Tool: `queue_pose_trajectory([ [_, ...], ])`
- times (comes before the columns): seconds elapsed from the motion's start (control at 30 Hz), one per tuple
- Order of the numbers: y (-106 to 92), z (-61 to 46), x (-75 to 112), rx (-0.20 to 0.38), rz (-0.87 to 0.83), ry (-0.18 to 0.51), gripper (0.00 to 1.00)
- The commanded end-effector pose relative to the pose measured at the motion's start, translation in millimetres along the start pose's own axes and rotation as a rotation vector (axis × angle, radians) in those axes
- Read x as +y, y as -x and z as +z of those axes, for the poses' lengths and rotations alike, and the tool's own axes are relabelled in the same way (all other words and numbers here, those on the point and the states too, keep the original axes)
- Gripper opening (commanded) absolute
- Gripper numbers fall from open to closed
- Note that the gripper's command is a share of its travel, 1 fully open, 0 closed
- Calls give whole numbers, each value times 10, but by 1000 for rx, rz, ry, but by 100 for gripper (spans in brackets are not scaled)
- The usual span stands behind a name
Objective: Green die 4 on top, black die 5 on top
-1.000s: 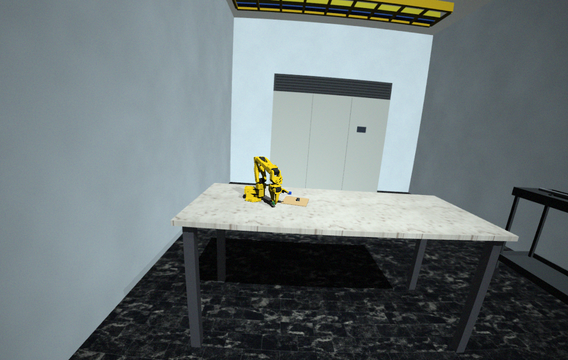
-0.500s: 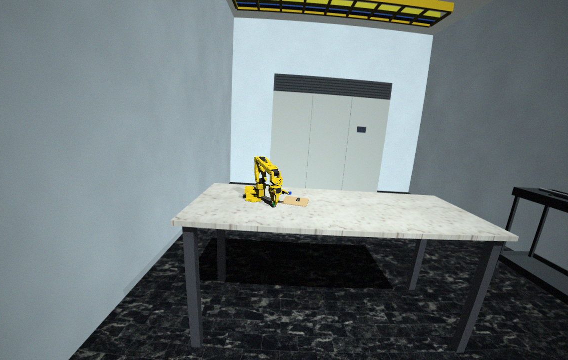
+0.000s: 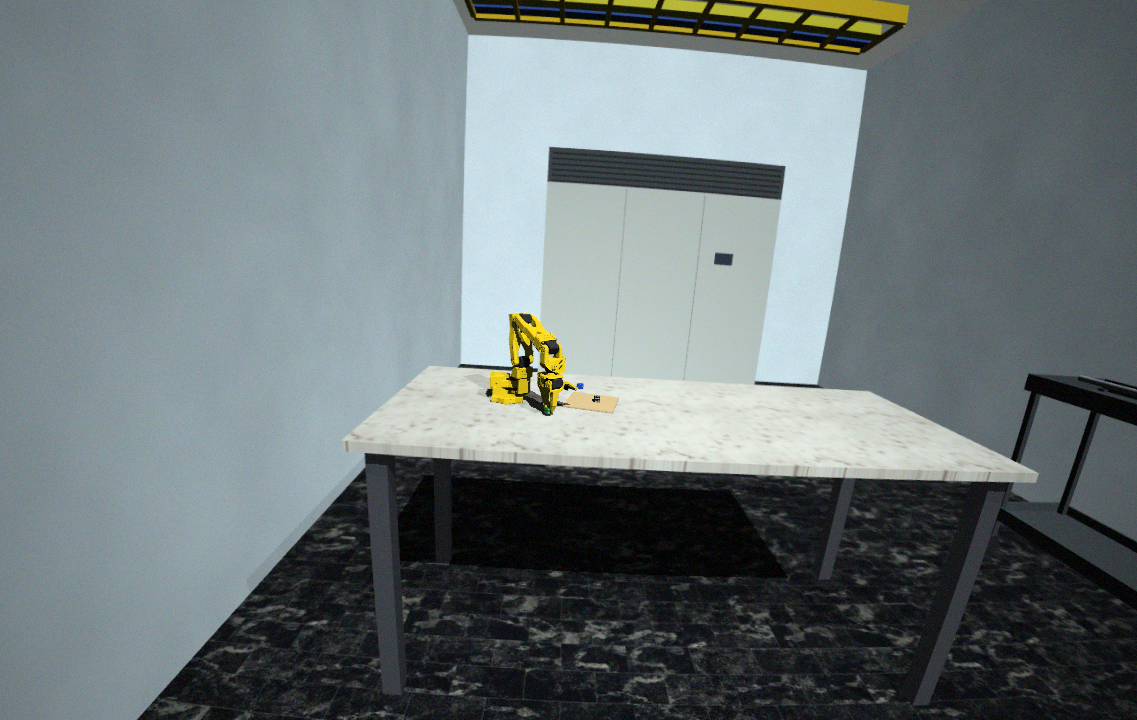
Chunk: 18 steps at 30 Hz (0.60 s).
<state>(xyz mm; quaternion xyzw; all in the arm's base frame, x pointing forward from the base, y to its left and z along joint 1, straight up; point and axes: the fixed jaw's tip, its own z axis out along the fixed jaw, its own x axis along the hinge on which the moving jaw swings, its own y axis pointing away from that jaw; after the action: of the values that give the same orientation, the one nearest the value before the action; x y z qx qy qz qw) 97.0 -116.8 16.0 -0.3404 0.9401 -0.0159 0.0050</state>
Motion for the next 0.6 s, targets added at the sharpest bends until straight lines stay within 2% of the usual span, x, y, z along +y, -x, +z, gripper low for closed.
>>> queue_pose_trajectory([
  [0.0, -8, -4, -17, -1, -3, -12, 0],
  [0.57, -8, 50, -17, -1, -3, -12, 0],
])
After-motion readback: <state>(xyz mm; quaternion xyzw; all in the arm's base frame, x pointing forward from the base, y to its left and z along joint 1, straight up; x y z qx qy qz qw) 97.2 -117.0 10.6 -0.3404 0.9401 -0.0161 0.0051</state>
